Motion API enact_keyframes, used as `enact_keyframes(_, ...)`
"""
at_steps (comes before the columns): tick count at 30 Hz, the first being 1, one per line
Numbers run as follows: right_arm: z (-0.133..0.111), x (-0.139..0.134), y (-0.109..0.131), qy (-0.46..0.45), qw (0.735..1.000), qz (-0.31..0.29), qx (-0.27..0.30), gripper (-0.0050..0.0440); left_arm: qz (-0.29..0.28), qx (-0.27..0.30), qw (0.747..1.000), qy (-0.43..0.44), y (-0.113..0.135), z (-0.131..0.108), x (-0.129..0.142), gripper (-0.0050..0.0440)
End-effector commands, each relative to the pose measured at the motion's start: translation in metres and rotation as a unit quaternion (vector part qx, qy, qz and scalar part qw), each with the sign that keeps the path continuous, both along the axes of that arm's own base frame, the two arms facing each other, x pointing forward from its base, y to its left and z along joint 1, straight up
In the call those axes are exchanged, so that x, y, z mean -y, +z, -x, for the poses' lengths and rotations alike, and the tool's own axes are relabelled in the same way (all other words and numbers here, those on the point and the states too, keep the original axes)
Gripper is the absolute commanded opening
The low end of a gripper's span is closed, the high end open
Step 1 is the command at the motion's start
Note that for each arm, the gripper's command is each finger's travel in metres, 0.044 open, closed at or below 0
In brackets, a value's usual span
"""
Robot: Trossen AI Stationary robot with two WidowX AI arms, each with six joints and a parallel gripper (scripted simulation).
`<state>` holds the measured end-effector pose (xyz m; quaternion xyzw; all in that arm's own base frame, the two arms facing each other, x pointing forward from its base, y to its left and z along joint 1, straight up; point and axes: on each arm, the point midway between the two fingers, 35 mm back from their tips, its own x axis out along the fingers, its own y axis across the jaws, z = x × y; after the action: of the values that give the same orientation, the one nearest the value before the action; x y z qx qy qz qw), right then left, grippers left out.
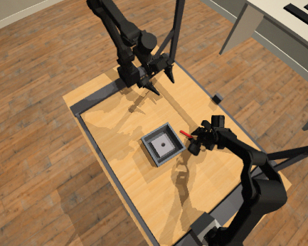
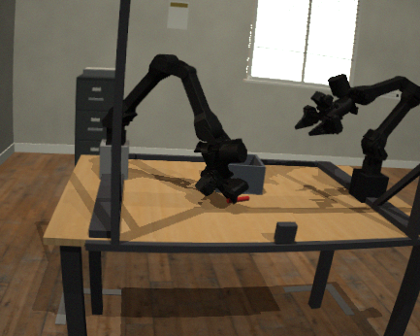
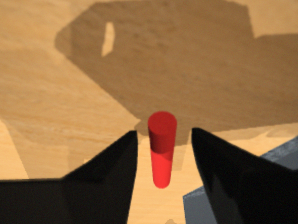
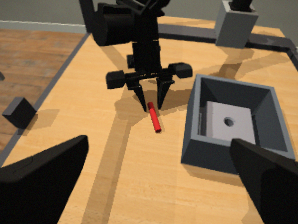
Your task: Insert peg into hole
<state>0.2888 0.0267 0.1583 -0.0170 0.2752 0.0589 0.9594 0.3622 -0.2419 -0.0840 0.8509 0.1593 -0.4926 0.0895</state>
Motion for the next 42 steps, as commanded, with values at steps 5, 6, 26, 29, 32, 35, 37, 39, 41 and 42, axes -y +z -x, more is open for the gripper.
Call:
enact_keyframes(5, -0.001, 0.000, 0.007, 0.000, 1.000, -0.001, 0.009, 0.0440, 0.011, 0.011, 1.000, -0.001, 0.010, -0.006, 0.005, 0.0090)
enact_keyframes(6, -0.001, 0.000, 0.007, 0.000, 1.000, -0.001, 0.009, 0.0440, 0.011, 0.011, 1.000, -0.001, 0.010, -0.006, 0.005, 0.0090)
enact_keyframes(26, -0.001, 0.000, 0.007, 0.000, 1.000, -0.001, 0.009, 0.0440, 0.016, 0.016, 1.000, -0.002, 0.025, -0.006, 0.007, 0.0024)
enact_keyframes(29, -0.001, 0.000, 0.007, 0.000, 1.000, -0.001, 0.009, 0.0440, 0.019, 0.020, 1.000, -0.002, 0.043, -0.008, 0.009, 0.0024)
enact_keyframes(32, -0.001, 0.000, 0.007, 0.000, 1.000, -0.001, 0.009, 0.0440, 0.019, 0.020, 1.000, -0.002, 0.066, -0.007, 0.008, 0.0024)
enact_keyframes(35, -0.001, 0.000, 0.007, 0.000, 1.000, -0.001, 0.009, 0.0440, 0.020, 0.021, 1.000, -0.001, 0.071, -0.006, 0.010, 0.0024)
enact_keyframes(37, -0.001, 0.000, 0.007, 0.000, 1.000, -0.001, 0.009, 0.0440, 0.030, 0.018, 0.999, 0.008, 0.071, -0.007, 0.010, 0.0024)
enact_keyframes(39, -0.001, 0.000, 0.007, 0.000, 1.000, -0.001, 0.009, 0.0440, 0.055, 0.013, 0.998, 0.031, 0.073, -0.008, 0.010, 0.0024)
enact_keyframes(41, -0.001, 0.000, 0.007, 0.000, 1.000, -0.001, 0.009, 0.0440, 0.055, 0.013, 0.998, 0.031, 0.073, -0.008, 0.010, 0.0024)
enact_keyframes(42, -0.001, 0.000, 0.007, 0.000, 1.000, -0.001, 0.009, 0.0440, 0.067, 0.005, 0.997, 0.046, 0.069, -0.004, 0.007, 0.0024)
